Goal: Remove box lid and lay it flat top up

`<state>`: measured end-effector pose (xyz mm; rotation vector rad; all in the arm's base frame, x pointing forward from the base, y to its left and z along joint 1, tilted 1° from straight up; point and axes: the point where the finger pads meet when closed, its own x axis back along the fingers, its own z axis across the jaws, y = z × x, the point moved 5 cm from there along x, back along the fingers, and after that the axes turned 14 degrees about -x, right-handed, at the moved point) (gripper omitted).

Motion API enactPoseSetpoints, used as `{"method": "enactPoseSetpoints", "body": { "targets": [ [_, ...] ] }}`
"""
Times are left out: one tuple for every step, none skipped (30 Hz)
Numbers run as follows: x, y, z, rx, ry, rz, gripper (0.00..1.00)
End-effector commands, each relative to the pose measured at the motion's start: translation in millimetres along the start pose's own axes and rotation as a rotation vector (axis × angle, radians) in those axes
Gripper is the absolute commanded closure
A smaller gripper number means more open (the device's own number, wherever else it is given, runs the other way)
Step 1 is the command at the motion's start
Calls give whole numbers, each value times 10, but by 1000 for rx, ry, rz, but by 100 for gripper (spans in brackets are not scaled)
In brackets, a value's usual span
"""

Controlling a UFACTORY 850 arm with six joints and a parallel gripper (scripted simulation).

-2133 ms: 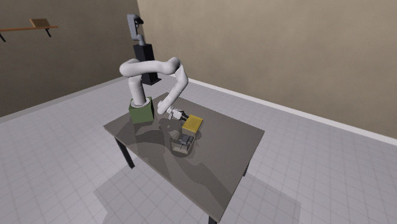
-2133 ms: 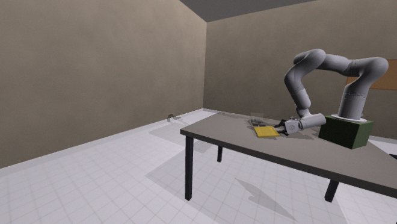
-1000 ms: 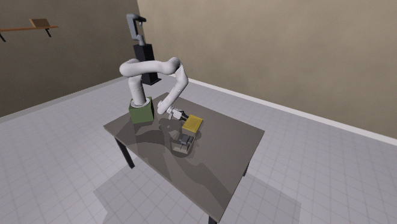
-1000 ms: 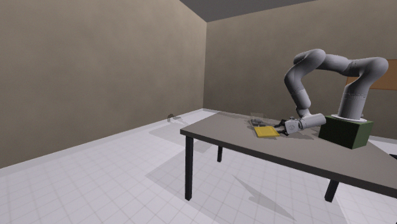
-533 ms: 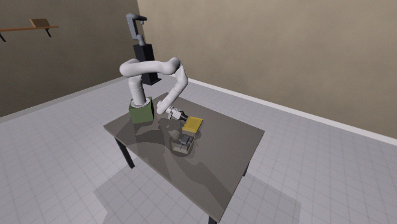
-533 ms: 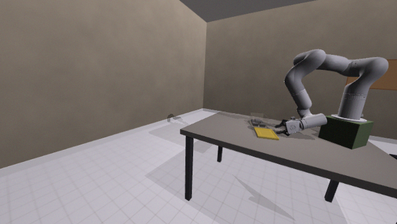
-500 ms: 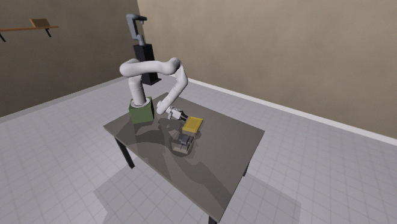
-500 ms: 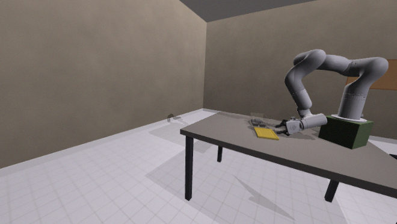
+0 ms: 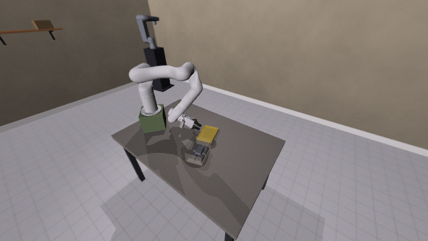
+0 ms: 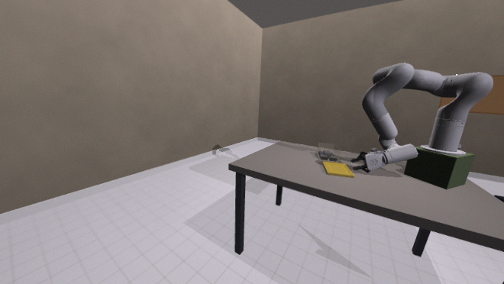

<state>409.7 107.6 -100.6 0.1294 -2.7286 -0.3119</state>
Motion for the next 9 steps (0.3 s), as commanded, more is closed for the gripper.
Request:
{"method": "enactPoseSetpoints", "body": {
  "targets": [
    [1,1,-3,0,-1,0,52],
    [2,1,-4,0,-1,0,52],
    [2,2,-5,0,-1,0,52],
    [3,2,-8,0,-1,0,52],
    [5,3,-12,0,-1,0,52],
    [7,5,-17,0,-1,0,52],
    [10,7,-25,0,-1,0,52],
    [14,9,-34,0,-1,0,52],
    [19,12,-45,0,-1,0,52]
  ]
}}
